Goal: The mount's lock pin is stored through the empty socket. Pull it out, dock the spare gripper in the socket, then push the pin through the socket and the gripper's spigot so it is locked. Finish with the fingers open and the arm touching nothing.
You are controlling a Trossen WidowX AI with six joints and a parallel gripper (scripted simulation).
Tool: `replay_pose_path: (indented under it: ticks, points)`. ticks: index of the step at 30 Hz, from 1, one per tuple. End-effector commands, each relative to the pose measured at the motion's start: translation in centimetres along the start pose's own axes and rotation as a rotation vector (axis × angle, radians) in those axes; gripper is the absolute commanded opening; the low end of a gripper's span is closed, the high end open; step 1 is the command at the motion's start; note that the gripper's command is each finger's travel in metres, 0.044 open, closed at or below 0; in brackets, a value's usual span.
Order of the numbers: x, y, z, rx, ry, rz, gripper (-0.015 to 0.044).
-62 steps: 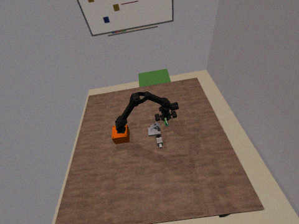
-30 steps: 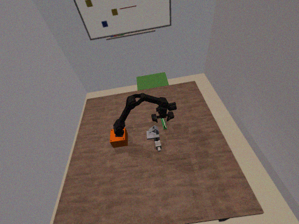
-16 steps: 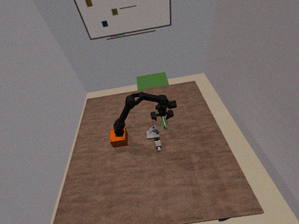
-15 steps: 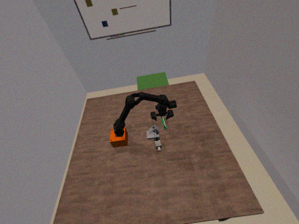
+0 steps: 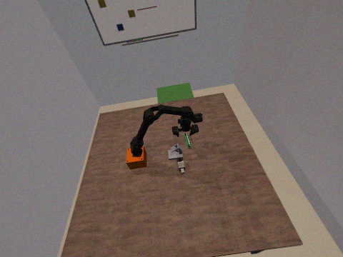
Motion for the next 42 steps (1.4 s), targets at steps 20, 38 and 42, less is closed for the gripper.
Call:
replay_pose_path:
  ticks: [20, 38, 42]
  points:
    - [6.0, 11.4, 4.5, 0.07, 0.034, -1.099, 0.0177]
    - [9.2, 15.7, 3.3, 0.099, 0.054, -1.571, 0.0]
    - [8.8, 16.1, 0.8, 0.099, 0.054, -1.571, 0.0]
Point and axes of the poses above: the point midway between the two fingers, 35 mm back from their tips, its own z axis back along the fingers, its own x axis across the jaws, y = z × x, the point moved 8 cm from there along z, back along the fingers, and after that the axes turned 13 degrees about z, right-handed, at the moved point
